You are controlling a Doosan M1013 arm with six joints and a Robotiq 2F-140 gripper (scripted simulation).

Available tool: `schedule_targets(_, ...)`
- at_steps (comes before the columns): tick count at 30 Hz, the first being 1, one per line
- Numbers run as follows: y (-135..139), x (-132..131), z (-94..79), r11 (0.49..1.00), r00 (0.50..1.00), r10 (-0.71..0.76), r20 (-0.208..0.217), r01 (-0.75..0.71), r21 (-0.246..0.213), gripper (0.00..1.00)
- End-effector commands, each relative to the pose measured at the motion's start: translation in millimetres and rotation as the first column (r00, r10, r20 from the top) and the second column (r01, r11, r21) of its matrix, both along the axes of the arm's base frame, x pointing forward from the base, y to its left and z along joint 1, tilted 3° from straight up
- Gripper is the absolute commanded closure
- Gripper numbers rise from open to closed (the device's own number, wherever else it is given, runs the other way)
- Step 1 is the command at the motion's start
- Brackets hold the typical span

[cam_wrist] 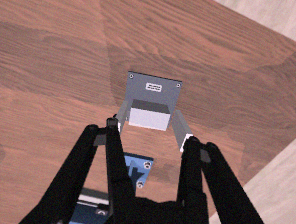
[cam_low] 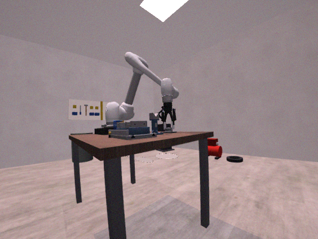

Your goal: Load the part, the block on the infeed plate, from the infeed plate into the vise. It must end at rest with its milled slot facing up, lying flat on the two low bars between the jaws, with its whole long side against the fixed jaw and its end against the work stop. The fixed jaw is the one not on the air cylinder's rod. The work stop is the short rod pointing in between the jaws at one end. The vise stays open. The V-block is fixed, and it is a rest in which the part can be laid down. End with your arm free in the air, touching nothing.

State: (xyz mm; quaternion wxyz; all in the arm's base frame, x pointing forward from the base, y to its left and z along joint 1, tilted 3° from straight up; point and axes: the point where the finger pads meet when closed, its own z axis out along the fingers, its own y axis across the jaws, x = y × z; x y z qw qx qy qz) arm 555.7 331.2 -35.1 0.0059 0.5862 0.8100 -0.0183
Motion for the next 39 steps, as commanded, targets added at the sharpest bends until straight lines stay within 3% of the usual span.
schedule_targets(1, -5.4, -0.3, -5.2, 1.000, 1.000, -0.005, -0.001, 0.005, -0.007, 0.49)
schedule_targets(37, -5.4, -0.3, -5.2, 1.000, 1.000, -0.005, -0.001, 0.005, -0.007, 0.49)
schedule_targets(38, -5.4, -0.3, -5.2, 1.000, 1.000, -0.005, -0.001, 0.005, -0.007, 1.00)
schedule_targets(39, -5.4, -0.3, -5.2, 1.000, 1.000, -0.005, -0.001, 0.005, -0.007, 1.00)
